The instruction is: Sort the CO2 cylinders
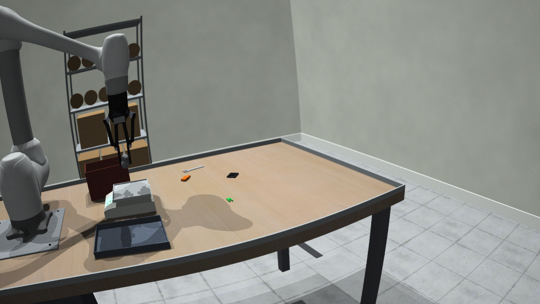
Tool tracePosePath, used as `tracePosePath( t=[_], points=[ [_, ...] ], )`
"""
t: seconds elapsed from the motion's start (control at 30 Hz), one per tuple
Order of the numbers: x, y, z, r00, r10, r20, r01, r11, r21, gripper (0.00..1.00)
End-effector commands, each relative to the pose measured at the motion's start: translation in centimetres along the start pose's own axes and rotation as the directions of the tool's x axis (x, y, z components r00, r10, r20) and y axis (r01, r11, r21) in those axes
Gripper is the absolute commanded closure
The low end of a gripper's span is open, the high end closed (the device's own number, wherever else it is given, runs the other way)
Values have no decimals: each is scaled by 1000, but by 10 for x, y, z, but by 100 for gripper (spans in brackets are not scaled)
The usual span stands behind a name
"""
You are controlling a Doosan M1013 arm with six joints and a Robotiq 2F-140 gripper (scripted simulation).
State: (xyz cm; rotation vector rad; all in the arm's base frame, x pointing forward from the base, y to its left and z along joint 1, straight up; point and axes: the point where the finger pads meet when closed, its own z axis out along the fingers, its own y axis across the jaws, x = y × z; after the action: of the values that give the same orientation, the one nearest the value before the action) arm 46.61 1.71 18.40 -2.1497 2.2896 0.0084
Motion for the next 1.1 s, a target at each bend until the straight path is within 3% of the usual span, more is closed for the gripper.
tracePosePath(
  t=[0.0,0.33,0.67,1.07],
  points=[
    [0,0,10,1000,0,0,0,1000,1,90],
    [0,0,52,1000,0,0,0,1000,1,90],
    [1,0,79,1000,0,0,0,1000,1,90],
    [1,0,89,1000,0,0,0,1000,1,90]
  ],
)
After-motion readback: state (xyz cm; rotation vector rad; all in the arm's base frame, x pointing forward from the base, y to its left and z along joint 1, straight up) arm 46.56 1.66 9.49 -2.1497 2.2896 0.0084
